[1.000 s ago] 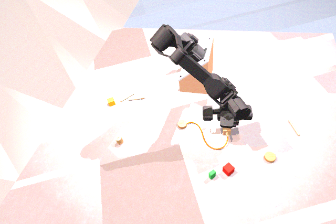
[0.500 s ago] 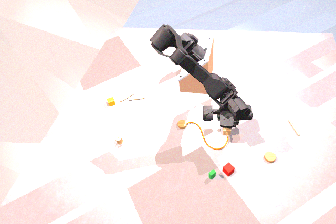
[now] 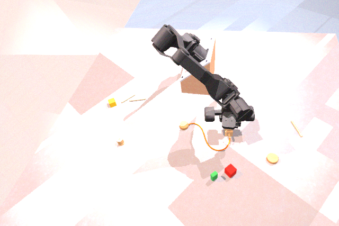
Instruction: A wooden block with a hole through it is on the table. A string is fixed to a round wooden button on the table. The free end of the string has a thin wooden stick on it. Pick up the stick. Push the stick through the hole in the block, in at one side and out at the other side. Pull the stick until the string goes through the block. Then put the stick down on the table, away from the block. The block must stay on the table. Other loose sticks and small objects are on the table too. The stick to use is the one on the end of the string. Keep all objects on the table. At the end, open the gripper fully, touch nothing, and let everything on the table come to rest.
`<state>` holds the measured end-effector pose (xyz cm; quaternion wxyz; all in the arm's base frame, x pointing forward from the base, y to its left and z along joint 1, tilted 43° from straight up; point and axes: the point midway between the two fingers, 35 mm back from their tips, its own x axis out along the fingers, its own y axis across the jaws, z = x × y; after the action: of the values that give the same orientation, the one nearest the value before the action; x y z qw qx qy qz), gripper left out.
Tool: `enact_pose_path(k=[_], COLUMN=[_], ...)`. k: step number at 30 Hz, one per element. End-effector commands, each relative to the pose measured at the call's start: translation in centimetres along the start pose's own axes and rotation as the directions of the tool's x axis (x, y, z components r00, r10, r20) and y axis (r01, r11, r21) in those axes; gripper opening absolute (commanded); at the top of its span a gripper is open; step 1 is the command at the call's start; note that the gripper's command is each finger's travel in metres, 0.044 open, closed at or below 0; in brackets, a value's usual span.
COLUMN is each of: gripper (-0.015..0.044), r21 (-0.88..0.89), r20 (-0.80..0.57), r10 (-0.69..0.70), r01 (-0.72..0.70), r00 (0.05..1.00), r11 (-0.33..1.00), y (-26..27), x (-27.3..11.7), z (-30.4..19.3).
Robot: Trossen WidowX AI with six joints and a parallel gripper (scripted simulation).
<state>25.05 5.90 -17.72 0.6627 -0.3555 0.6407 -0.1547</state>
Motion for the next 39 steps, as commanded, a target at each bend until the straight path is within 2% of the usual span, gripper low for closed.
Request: enact_pose_path(k=[1, 23, 25, 28, 30, 39], gripper=[0.0, 0.0, 0.0053, 0.0121, 0.0121, 0.0121], r21=[0.006, 0.006, -0.007, -0.032, -0.038, -0.039], r20=[-0.007, -0.007, -0.003, -0.019, -0.024, -0.024], r10=[-0.002, -0.002, 0.002, 0.001, -0.001, -0.001], r01=[0.002, 0.002, -0.002, -0.002, 0.0, 0.0], r00=[1.0, 1.0, 1.0, 1.0, 1.0, 1.0], r11=[1.0, 1.0, 1.0, 0.999, 0.999, 0.999], y=[-0.2, -0.2, 0.1, 0.2, 0.2, 0.2], x=[0.2, 0.2, -1.1, -5.7, -6.9, -6.5], z=[-0.1, -0.1, 0.1, 0.0, -0.1, -0.1])
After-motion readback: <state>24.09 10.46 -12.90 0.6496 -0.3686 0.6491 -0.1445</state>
